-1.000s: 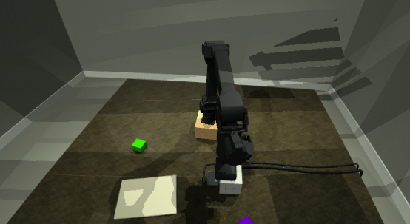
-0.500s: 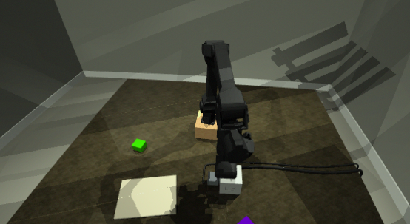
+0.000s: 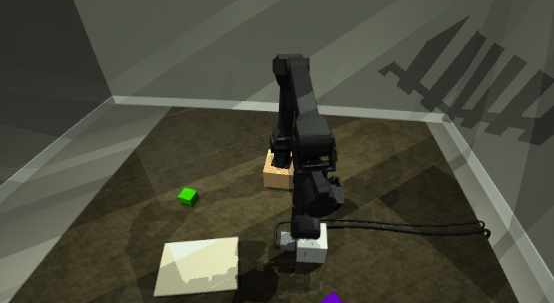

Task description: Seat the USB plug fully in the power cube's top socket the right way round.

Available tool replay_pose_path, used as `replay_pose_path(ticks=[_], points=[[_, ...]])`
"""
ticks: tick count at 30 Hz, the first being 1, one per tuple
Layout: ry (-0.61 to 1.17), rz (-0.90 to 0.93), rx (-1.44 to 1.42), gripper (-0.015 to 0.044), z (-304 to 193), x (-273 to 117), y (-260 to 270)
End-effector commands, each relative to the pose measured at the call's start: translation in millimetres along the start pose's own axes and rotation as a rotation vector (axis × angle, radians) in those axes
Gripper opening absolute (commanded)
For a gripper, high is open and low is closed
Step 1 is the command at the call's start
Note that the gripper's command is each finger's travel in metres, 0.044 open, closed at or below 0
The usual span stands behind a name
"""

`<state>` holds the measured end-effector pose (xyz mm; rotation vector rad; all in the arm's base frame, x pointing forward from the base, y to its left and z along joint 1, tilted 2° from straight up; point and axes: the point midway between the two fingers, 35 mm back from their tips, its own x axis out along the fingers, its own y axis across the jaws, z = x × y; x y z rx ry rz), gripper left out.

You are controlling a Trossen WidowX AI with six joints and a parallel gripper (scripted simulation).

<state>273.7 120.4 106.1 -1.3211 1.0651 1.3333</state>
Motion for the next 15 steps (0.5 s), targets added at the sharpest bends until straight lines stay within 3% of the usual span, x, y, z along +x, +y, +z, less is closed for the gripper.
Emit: replay_pose_path(ticks=[1, 15], points=[[-0.001, -0.005, -0.003, 0.0, 0.3, -5.1, -1.1], [-0.001, -0.003, 0.058, 0.0, 0.1, -6.2, -0.5]])
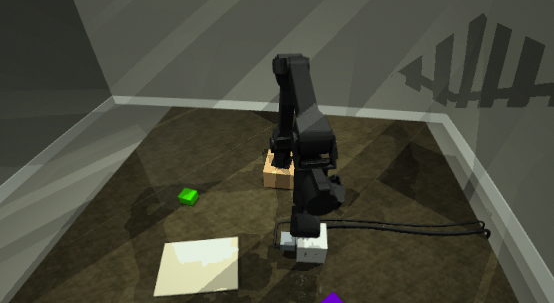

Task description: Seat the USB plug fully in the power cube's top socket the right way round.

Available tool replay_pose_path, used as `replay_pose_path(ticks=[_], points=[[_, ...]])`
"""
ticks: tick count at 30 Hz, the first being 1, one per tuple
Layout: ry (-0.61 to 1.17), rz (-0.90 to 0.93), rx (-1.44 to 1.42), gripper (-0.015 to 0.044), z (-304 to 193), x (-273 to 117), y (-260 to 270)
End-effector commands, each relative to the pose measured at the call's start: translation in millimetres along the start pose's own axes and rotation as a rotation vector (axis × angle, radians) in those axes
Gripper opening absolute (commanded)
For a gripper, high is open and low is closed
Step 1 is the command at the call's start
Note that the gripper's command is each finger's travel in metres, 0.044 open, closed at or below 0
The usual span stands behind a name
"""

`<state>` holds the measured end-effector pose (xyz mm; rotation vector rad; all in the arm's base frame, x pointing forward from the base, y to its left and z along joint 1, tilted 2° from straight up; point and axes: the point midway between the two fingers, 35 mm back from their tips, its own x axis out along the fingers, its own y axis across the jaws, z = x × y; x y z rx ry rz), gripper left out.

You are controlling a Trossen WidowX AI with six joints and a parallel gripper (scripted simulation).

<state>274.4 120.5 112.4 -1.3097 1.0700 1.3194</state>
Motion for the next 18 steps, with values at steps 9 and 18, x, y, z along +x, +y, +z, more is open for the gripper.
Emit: replay_pose_path(ticks=[9, 18], points=[[0.001, 0.002, 0.286, 0.0, -0.2, 0.8, 0.7], [0.001, 0.002, 0.521, 0.0, -0.2, 0.8, 0.7]])
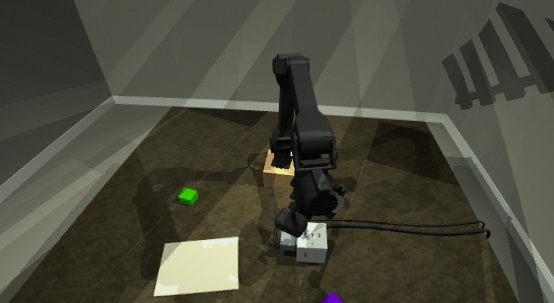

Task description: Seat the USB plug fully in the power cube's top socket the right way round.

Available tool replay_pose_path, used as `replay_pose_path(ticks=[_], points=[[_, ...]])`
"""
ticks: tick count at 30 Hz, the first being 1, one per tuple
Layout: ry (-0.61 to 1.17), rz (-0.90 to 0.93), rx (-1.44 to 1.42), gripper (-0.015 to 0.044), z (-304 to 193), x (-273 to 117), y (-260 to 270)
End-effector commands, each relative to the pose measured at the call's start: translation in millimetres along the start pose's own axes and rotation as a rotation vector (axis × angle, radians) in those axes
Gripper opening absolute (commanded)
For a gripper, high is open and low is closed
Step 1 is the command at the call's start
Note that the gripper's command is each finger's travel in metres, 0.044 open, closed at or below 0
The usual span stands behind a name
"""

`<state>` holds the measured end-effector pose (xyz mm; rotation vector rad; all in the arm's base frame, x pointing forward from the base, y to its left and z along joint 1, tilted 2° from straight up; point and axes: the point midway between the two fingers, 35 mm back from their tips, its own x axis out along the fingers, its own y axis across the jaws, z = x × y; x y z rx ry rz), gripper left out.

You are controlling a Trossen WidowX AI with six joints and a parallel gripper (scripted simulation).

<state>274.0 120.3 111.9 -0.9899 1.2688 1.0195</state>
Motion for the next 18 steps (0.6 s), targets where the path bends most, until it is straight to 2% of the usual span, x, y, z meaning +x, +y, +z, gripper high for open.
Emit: replay_pose_path(ticks=[1, 18], points=[[0.001, 0.001, 0.122, 0.0, -0.1, 0.3, 0.2], [0.001, 0.0, 0.567, 0.0, -0.1, 0.3, 0.2]])
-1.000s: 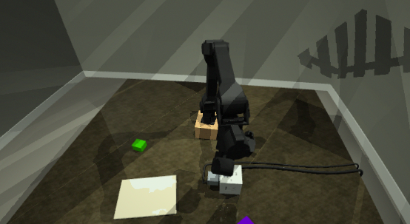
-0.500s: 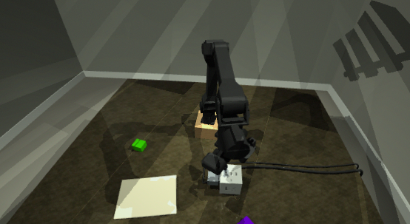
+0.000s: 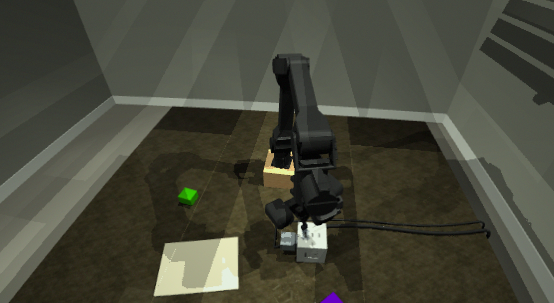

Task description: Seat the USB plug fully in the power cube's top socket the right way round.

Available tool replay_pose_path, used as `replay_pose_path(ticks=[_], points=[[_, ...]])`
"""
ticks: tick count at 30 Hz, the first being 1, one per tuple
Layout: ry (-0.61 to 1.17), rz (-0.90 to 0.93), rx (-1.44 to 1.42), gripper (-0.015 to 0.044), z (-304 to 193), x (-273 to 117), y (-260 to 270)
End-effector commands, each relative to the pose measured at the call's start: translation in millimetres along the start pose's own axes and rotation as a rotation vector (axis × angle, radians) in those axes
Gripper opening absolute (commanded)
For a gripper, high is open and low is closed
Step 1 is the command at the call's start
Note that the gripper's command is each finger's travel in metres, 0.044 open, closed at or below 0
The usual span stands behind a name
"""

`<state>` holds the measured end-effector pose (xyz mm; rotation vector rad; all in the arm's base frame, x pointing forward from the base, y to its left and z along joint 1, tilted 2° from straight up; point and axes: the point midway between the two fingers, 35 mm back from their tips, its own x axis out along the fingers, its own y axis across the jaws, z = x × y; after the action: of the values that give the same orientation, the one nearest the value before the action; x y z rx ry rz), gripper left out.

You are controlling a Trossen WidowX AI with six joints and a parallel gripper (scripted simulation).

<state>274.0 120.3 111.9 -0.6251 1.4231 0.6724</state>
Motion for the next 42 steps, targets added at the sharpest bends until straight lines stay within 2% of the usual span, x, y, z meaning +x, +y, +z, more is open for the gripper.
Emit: replay_pose_path(ticks=[1, 42], points=[[0.001, 0.0, 0.123, 0.0, -0.2, 0.2, 0.1], [0.001, 0.0, 1.196, 0.0, -0.2, 0.2, 0.1]])
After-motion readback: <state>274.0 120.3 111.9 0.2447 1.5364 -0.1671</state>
